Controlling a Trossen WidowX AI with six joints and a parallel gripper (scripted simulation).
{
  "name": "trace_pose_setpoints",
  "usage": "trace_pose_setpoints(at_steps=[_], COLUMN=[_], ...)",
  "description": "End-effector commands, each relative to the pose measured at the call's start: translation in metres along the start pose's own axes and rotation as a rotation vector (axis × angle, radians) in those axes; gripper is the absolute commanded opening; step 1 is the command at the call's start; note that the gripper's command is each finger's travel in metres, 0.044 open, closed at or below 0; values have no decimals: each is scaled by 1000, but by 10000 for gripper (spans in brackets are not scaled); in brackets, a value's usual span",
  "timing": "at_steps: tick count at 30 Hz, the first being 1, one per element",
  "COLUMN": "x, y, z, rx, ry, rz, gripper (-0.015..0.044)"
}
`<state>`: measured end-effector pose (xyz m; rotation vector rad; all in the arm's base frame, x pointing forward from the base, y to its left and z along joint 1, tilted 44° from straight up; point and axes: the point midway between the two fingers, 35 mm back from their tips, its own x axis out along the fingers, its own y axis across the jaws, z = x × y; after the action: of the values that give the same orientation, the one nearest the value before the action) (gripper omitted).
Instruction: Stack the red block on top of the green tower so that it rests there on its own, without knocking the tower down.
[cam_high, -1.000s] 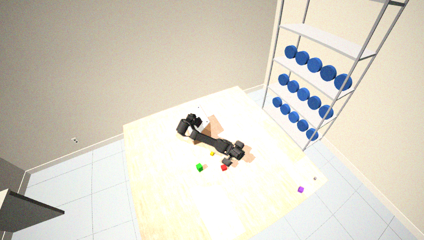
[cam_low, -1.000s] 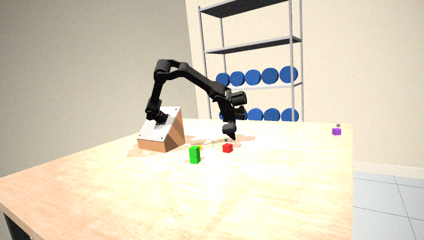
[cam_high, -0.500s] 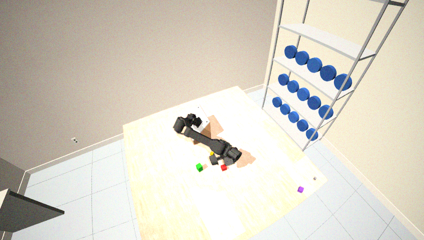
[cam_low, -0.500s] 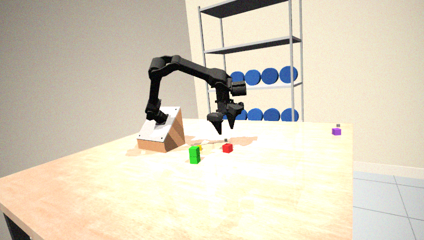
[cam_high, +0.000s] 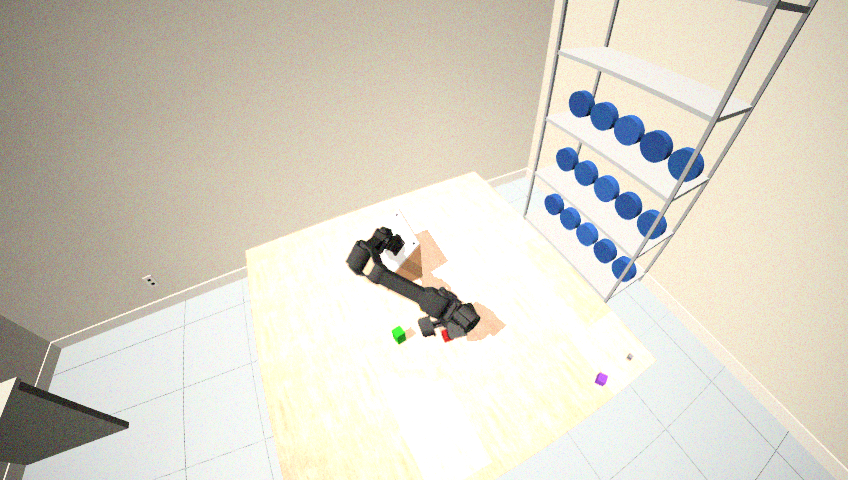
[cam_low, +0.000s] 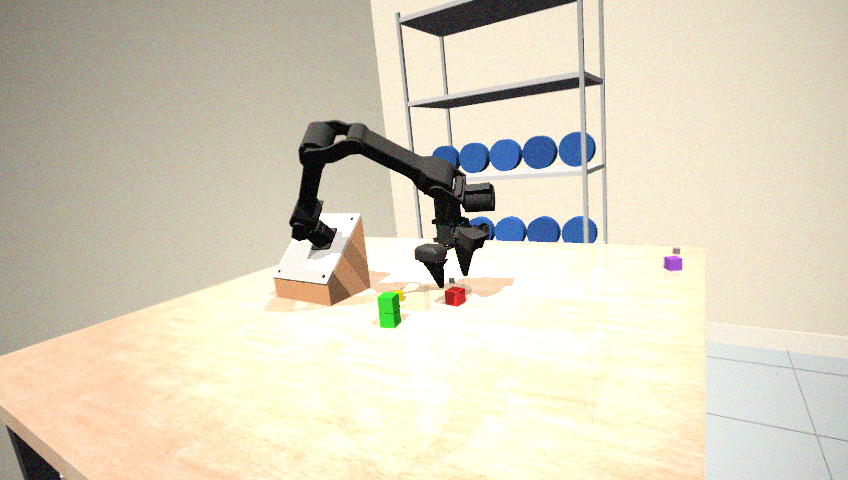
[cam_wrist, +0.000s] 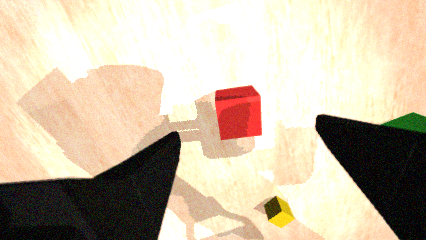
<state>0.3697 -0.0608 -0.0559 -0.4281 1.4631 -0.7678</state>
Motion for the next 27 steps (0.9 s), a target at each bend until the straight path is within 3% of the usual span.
trace_pose_setpoints(at_steps=[1,27], x=[5,44], y=[2,2], z=[-2,-2], rx=[-11,-12], ry=[-3,-3], rz=[-4,-6], gripper=[440,440])
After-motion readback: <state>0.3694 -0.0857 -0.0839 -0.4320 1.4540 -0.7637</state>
